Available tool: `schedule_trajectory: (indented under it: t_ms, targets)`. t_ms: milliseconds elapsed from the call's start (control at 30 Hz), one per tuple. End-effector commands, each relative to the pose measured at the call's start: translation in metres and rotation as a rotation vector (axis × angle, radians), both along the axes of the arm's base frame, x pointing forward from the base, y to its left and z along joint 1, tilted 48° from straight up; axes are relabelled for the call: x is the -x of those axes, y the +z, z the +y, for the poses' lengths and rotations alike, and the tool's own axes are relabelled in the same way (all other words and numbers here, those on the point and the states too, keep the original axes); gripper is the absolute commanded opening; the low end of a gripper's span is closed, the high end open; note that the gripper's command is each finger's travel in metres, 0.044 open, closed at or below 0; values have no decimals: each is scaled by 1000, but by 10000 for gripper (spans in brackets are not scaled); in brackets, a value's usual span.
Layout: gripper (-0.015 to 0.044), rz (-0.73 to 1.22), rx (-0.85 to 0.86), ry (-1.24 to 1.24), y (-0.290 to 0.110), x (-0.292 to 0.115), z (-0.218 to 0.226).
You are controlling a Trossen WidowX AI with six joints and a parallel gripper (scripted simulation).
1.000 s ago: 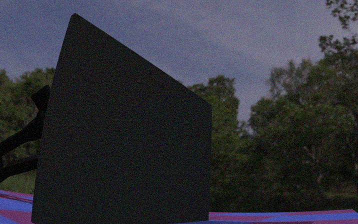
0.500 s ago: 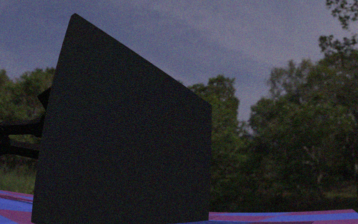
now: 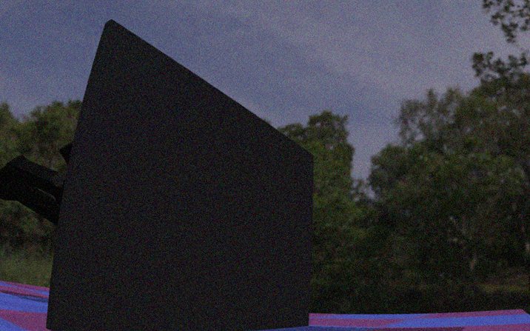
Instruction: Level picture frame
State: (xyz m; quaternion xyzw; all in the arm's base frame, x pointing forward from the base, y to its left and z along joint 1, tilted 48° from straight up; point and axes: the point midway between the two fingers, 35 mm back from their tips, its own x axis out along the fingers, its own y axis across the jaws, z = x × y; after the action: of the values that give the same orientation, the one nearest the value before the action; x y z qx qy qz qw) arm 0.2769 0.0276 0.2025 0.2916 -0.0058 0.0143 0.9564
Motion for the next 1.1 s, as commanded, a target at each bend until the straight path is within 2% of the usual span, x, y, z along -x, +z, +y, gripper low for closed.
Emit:
schedule_trajectory:
  t_ms: [0, 233, 600, 1067]
  targets:
    - [260, -1, -5, 4, 0, 0, 0]
    - [260, -2, -5, 4, 4, -10, 1]
    - [260, -6, -5, 4, 3, -79, 2]
    - [260, -6, -5, 4, 3, -80, 2]
